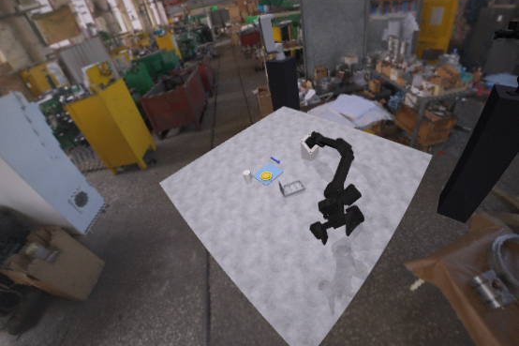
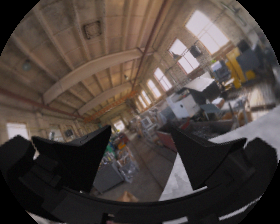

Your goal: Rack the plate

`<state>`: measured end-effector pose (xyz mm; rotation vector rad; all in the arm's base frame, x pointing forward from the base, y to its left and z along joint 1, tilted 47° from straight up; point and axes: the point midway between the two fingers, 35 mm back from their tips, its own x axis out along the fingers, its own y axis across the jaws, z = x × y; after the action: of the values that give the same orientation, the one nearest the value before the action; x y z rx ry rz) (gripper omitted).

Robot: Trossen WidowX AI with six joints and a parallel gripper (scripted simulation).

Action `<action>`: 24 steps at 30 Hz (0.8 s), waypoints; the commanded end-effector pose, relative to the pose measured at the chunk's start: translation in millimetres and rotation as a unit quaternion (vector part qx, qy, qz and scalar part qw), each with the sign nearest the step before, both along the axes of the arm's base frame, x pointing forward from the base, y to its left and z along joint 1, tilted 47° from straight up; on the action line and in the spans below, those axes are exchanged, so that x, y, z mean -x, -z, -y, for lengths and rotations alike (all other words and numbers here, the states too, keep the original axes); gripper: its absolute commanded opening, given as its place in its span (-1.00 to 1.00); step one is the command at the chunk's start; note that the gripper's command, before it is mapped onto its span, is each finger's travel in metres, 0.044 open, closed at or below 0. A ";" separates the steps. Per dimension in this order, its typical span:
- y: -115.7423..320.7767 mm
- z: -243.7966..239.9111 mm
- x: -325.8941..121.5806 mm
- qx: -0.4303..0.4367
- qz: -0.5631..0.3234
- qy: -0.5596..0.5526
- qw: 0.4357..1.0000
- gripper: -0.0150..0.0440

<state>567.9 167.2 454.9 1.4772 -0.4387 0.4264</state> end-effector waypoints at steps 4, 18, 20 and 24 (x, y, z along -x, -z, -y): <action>34.6 16.8 -25.5 0.079 -0.059 0.031 0.995 0.86; 121.1 75.1 -68.2 0.252 -0.205 0.077 0.943 0.86; 134.5 84.8 -71.8 0.275 -0.226 0.079 0.931 0.86; 163.1 105.6 -77.8 0.322 -0.269 0.080 0.904 0.86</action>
<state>641.0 73.9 314.8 0.9065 -0.0300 0.0359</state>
